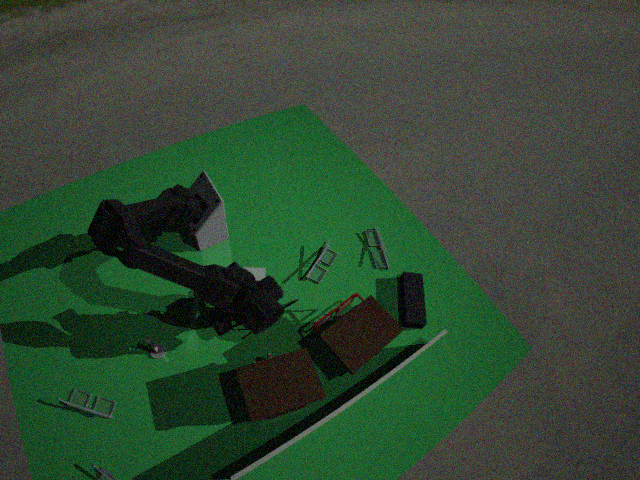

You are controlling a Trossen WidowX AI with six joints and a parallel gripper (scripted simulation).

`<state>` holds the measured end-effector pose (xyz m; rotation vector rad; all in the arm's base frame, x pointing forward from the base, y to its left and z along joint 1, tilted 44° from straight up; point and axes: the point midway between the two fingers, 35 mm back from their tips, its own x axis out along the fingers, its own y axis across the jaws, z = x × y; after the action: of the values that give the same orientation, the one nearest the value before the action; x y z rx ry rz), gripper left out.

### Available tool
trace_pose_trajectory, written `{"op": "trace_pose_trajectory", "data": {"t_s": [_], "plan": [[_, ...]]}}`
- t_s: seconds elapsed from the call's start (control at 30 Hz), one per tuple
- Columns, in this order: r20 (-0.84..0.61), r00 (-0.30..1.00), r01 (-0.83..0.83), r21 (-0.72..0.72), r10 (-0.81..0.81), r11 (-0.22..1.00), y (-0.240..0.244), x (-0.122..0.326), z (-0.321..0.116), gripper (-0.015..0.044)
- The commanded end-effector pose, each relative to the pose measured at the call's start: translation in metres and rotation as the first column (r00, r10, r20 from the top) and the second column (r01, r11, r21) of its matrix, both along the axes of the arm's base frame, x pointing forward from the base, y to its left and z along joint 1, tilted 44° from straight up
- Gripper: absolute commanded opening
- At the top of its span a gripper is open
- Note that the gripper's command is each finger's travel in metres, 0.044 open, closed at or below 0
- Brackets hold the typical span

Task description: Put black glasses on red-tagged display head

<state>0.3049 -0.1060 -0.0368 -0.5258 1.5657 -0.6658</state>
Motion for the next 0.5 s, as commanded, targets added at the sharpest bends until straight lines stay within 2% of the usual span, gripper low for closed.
{"op": "trace_pose_trajectory", "data": {"t_s": [0.0, 0.13, 0.47], "plan": [[0.0, 1.0, 0.0, 0.0, 0.0, 1.0, 0.0, 0.0, 0.0, 0.0027], [0.0, 1.0, 0.0, 0.0, 0.0, 1.0, 0.0, 0.0, 0.0, 0.0], [0.002, 1.0, -0.001, 0.004, 0.001, 1.0, 0.016, 0.005, 0.015, 0.0]]}}
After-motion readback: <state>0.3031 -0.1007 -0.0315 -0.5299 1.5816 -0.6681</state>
